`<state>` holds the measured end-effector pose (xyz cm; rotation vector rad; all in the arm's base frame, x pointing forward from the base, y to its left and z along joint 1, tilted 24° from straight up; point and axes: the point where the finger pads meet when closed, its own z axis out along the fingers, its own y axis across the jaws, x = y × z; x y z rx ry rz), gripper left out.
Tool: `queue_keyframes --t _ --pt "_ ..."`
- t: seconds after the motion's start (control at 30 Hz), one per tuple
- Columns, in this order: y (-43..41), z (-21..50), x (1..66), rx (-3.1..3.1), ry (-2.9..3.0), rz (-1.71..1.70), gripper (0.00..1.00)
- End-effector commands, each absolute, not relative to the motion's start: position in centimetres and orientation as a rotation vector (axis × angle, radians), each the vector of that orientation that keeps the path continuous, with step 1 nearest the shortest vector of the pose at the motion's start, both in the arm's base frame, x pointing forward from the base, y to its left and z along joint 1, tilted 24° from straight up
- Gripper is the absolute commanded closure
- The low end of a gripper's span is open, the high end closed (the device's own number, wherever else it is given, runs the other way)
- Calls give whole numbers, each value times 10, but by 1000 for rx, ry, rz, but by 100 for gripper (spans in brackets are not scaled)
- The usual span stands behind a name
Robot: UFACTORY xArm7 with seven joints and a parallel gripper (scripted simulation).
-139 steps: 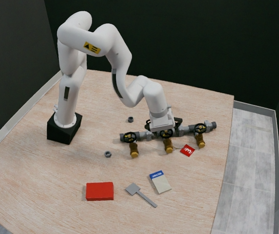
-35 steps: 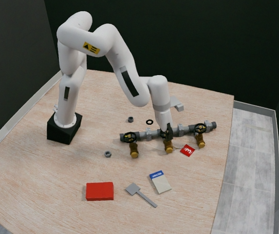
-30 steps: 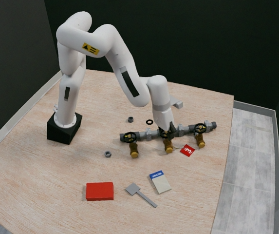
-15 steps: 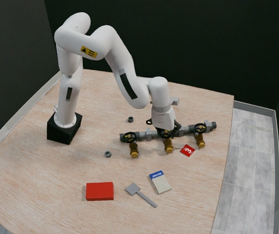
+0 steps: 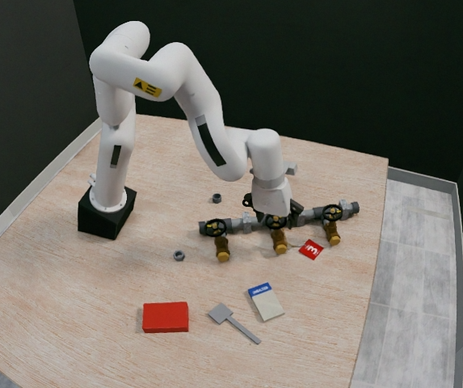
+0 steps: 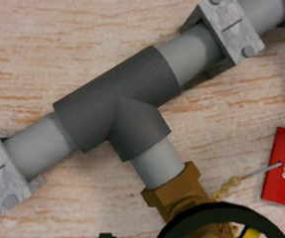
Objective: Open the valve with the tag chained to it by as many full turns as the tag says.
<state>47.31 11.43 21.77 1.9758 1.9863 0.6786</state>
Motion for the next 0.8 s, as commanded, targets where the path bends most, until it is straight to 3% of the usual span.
queue_keyframes --t 0.0,0.77 --pt "114 220 474 1974 1983 685 0" --pt "114 220 474 2059 1916 703 0"
